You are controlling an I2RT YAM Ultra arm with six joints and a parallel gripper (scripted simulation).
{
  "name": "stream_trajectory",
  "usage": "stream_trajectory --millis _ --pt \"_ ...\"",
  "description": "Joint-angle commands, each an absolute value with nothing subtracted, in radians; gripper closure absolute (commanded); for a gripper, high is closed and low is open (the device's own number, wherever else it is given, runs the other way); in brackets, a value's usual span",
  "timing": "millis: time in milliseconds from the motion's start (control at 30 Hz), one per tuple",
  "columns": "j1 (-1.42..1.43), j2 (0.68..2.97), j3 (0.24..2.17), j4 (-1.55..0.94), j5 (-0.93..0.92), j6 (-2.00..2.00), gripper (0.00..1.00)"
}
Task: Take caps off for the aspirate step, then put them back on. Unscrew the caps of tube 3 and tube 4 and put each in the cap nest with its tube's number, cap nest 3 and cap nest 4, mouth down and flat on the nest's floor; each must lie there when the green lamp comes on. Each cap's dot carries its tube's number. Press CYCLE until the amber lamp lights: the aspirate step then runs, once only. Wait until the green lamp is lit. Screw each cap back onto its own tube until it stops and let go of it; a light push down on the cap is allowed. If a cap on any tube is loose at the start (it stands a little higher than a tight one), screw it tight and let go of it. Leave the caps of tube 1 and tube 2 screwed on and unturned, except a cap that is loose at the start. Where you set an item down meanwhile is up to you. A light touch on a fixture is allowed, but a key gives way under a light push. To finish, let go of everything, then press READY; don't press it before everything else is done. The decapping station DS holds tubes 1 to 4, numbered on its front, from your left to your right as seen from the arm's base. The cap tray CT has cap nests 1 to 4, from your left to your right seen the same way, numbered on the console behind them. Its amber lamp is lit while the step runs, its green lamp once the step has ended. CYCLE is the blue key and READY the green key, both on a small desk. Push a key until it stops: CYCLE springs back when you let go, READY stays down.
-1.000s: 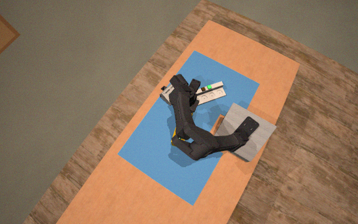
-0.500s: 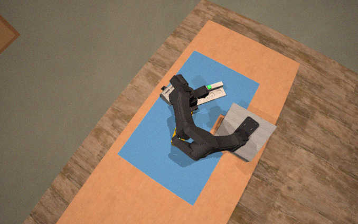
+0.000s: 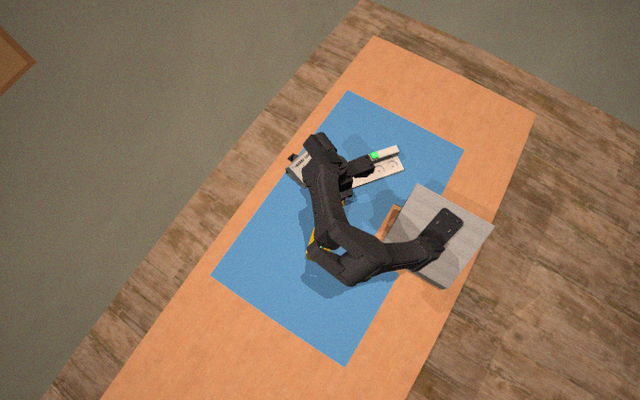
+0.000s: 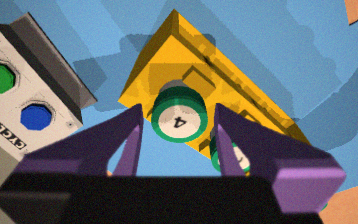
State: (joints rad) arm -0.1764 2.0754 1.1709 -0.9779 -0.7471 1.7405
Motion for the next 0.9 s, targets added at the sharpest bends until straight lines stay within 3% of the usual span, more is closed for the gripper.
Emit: stream_trajectory --millis 0,867 --pt "-0.185 2.071 1.173 -0.978 -0.747 1.746 0.51" --pt "-0.186 2.071 1.173 -0.979 -0.746 0.411 0.51"
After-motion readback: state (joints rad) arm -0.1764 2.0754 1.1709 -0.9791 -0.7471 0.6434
